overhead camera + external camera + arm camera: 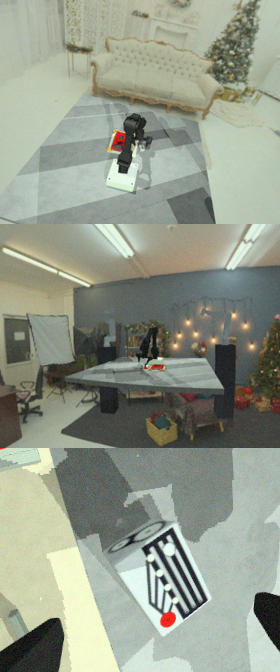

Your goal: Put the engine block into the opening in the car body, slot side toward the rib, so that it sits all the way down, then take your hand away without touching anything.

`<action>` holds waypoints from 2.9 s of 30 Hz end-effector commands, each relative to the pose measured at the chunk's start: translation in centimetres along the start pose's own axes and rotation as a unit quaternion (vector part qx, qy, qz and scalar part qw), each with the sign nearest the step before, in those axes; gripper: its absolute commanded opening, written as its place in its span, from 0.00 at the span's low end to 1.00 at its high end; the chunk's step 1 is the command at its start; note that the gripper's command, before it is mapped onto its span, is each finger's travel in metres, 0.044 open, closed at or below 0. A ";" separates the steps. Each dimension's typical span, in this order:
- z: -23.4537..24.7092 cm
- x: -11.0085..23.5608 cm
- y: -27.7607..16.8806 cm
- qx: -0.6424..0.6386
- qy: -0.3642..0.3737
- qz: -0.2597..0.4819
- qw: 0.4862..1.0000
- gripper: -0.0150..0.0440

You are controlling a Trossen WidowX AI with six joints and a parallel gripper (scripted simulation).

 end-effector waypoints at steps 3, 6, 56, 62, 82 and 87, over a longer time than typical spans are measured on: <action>-0.4 0.6 0.2 0.075 0.043 0.005 0.996 1.00; -0.6 0.9 0.3 0.117 0.068 0.003 0.991 1.00; -1.6 -2.5 0.9 0.217 0.126 -0.015 0.968 0.64; -1.6 -2.5 0.9 0.217 0.126 -0.015 0.968 0.48; -2.5 0.6 1.6 0.216 0.126 -0.016 0.968 0.25; -2.9 2.1 1.8 0.216 0.126 -0.016 0.968 0.25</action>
Point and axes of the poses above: the point midway between the two fingers, 35 mm back from their tips, its own x axis back along the fingers, its own z axis across the jaws, y = z × x, the point moved 1 cm from there along x, back along the fingers
